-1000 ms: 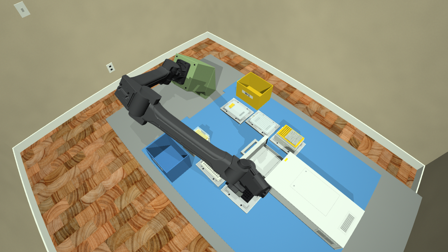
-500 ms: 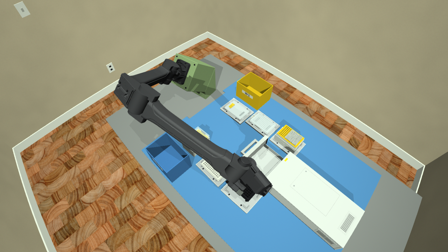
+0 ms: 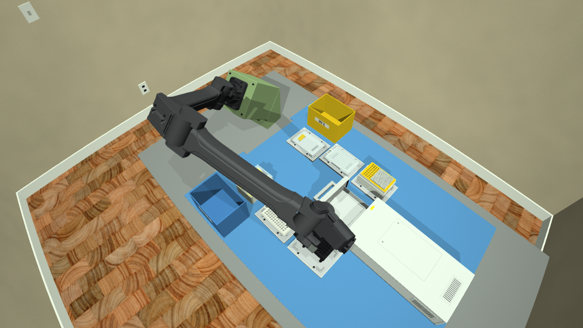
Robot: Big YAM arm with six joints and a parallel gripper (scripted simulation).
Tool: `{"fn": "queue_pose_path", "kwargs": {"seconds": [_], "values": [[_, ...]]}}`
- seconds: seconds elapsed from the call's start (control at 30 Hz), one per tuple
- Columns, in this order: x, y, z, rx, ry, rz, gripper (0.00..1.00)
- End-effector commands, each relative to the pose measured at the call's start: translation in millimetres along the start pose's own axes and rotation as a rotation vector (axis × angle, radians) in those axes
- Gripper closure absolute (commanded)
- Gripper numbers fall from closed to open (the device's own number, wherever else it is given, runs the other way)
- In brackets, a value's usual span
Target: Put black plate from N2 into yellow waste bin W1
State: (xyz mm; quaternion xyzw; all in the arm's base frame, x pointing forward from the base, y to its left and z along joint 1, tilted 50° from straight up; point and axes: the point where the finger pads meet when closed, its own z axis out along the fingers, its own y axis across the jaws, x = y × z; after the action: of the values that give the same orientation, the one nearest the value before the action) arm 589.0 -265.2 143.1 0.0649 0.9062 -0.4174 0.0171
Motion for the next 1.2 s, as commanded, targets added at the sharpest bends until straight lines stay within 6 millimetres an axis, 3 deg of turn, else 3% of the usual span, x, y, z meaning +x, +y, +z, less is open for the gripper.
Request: {"fn": "queue_pose_path", "kwargs": {"seconds": [0.0, 1.17], "values": [[-19.4, -8.6, -39.5, 0.007, -0.064, 0.030, 1.00], [-18.9, -5.6, -37.6, 0.006, -0.061, 0.022, 1.00]]}}
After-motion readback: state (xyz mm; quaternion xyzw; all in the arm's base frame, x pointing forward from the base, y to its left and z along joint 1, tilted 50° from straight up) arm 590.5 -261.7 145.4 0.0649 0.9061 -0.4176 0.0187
